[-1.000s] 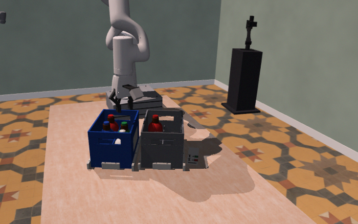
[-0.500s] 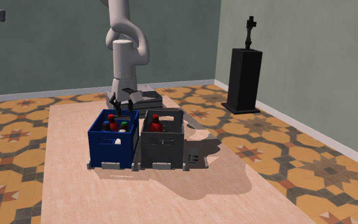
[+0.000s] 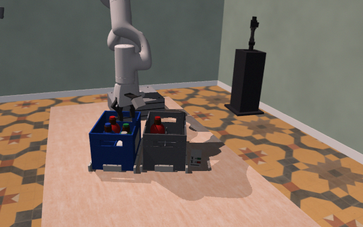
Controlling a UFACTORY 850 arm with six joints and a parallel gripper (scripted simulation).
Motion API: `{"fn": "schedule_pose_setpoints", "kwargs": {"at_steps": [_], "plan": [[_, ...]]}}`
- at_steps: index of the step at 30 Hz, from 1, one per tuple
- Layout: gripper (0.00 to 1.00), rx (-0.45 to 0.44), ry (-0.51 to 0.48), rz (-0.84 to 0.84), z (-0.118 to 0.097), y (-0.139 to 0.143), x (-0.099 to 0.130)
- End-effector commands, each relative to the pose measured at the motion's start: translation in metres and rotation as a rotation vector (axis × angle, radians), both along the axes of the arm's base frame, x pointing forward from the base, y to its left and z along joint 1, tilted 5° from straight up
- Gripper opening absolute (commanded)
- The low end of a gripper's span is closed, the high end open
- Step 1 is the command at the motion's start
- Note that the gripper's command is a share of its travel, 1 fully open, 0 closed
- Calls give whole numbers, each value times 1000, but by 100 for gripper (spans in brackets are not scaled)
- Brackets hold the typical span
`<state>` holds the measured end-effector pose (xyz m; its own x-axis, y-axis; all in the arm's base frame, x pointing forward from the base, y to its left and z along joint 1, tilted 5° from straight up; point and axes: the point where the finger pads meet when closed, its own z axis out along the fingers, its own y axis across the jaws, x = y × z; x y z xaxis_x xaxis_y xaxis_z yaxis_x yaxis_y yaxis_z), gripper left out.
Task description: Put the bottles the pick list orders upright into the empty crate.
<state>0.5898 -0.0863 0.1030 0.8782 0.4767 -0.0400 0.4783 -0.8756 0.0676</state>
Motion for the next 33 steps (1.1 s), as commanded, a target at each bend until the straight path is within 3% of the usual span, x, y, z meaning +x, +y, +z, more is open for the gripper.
{"fn": "schedule_pose_setpoints", "kwargs": {"at_steps": [1, 33], "plan": [[65, 0, -2, 0, -4, 0, 1], [65, 0, -2, 0, -41, -3, 1]]}}
